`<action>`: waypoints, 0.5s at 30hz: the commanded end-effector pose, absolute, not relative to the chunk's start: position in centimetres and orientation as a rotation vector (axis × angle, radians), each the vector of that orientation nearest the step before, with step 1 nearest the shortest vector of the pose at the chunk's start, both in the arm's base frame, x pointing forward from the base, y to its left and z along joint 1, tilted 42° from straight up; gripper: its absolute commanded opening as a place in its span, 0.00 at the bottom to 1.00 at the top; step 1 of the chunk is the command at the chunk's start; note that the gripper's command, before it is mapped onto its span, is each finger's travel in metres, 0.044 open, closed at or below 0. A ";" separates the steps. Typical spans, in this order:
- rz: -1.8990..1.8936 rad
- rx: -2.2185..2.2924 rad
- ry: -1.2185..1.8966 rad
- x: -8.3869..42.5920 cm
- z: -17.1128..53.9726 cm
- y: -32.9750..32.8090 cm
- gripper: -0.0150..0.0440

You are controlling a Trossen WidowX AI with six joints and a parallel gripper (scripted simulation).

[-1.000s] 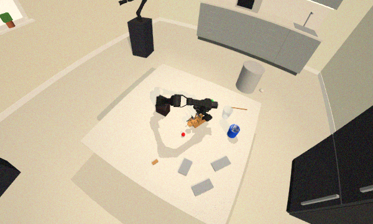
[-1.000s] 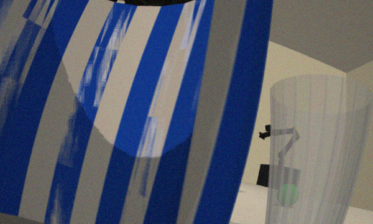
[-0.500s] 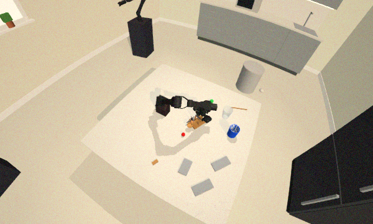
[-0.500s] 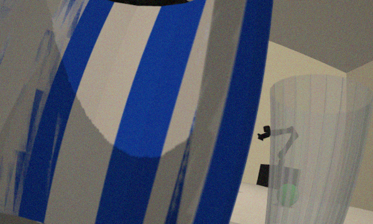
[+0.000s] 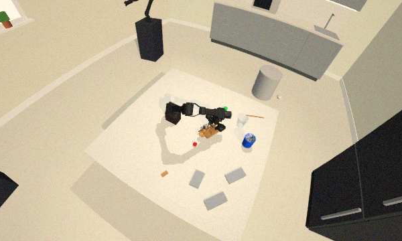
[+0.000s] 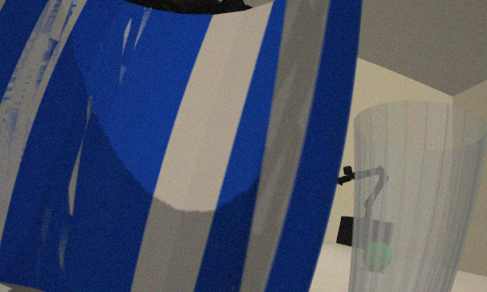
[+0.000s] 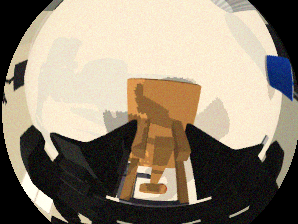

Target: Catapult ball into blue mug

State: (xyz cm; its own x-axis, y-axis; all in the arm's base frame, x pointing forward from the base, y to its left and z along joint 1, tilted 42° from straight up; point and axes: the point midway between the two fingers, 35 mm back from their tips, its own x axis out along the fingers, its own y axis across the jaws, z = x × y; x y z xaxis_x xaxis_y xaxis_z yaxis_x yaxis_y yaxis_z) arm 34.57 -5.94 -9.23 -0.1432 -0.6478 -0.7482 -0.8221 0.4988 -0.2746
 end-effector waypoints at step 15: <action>0.258 -1.229 1.861 35.9 -3.2 -0.3 1.00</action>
